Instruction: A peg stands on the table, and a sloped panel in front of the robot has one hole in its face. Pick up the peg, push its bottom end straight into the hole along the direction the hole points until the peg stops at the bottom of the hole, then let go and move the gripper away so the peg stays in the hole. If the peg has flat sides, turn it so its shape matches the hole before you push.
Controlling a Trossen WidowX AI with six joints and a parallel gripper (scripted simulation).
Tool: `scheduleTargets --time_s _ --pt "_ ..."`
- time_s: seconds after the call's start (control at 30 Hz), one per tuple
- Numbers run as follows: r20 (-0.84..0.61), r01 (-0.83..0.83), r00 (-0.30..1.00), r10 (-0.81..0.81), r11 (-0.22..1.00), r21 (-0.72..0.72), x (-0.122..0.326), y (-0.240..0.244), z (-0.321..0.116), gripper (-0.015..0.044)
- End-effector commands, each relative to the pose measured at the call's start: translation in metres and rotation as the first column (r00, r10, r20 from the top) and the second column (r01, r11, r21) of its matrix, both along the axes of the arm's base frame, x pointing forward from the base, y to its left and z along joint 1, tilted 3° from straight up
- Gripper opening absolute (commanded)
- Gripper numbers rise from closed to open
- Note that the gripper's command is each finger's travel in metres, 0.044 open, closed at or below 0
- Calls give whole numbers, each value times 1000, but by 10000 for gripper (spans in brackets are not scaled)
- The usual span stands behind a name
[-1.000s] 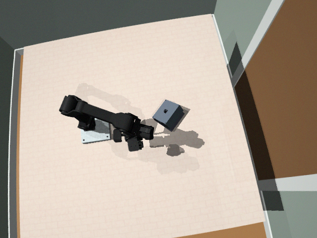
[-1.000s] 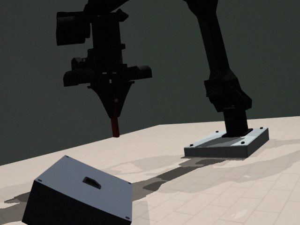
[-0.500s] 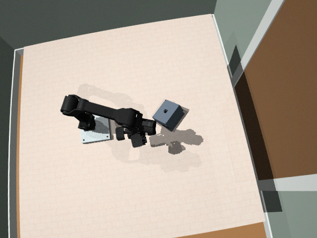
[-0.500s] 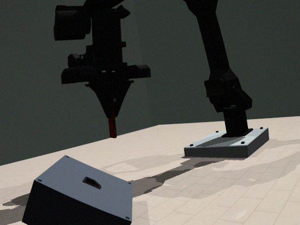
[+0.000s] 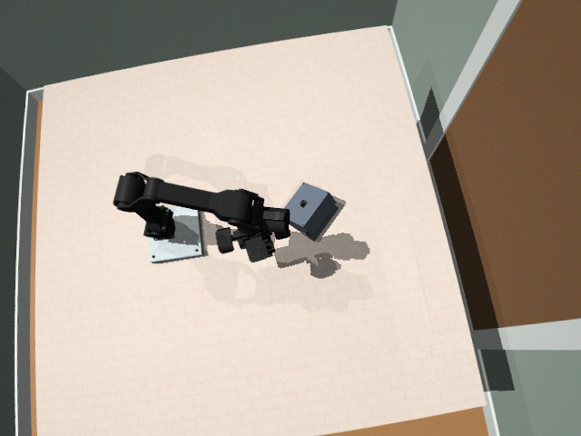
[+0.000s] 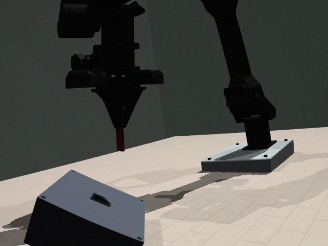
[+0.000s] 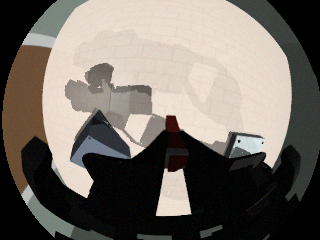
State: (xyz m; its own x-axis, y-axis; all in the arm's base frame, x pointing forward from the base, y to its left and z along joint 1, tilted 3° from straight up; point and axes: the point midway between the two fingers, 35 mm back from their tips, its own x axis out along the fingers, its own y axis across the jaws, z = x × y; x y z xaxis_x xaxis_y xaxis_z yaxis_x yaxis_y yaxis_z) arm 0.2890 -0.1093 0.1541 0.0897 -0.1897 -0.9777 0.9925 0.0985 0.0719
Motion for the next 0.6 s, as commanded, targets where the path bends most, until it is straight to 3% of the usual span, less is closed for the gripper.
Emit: scheduleTargets --time_s 0.0,0.57 --pt "4 -25 1000 26 1000 -17 5 3 2 0" --pt "7 -112 994 113 991 -70 19 20 5 0"
